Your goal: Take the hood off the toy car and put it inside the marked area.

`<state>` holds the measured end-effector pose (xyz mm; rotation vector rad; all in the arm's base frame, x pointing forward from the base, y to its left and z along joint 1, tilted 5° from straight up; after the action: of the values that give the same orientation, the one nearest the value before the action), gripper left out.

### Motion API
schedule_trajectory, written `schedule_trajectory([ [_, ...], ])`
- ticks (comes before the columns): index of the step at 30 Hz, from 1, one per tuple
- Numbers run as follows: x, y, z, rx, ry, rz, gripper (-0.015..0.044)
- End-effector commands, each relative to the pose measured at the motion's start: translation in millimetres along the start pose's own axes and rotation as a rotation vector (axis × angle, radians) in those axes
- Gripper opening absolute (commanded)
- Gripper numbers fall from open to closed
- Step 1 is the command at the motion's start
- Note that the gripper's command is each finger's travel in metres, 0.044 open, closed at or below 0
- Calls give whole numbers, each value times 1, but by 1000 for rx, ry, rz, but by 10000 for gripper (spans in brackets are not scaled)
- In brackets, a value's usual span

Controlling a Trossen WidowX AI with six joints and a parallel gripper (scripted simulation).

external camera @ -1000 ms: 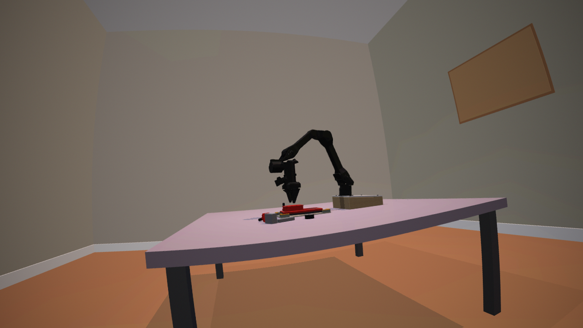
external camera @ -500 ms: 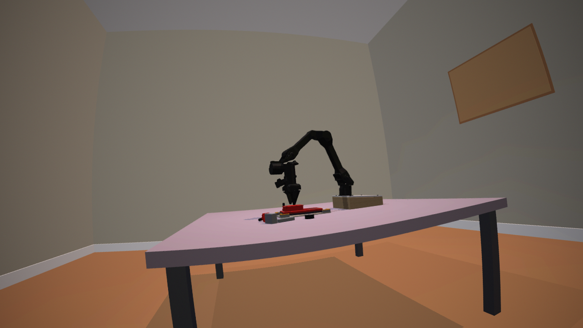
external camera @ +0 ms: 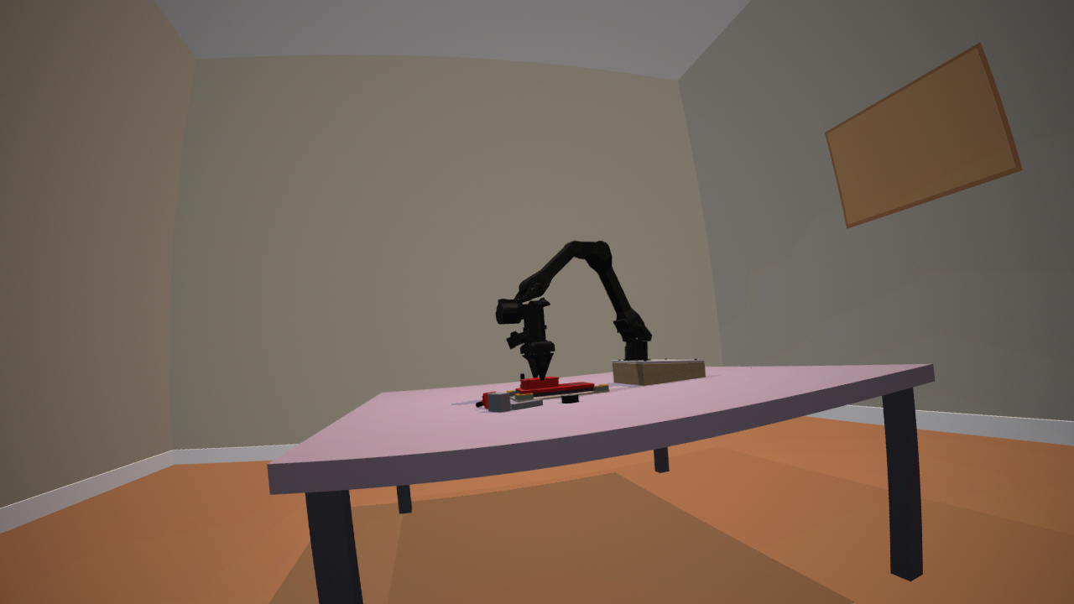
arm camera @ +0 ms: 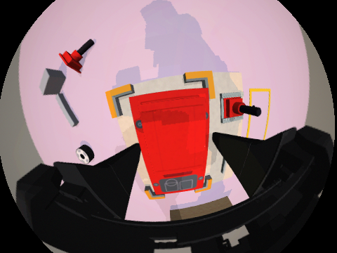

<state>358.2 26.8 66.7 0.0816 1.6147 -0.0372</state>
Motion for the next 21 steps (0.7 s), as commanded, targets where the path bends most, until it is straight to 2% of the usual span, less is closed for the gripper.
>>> schedule_trajectory([
  [1,3,0,-1,3,3,3,440],
  [21,13,0,-1,3,3,4,440],
])
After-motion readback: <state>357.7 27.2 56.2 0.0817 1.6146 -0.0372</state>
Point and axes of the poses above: the point midway between the two fingers, 35 mm back from their tips, its own x axis out along the fingers, its own y axis across the jaws, z = x × y, the point moved 7 cm from there along -x, back along the fingers, and after that the axes turned 6 degrees about -x, right-handed, at the moved point
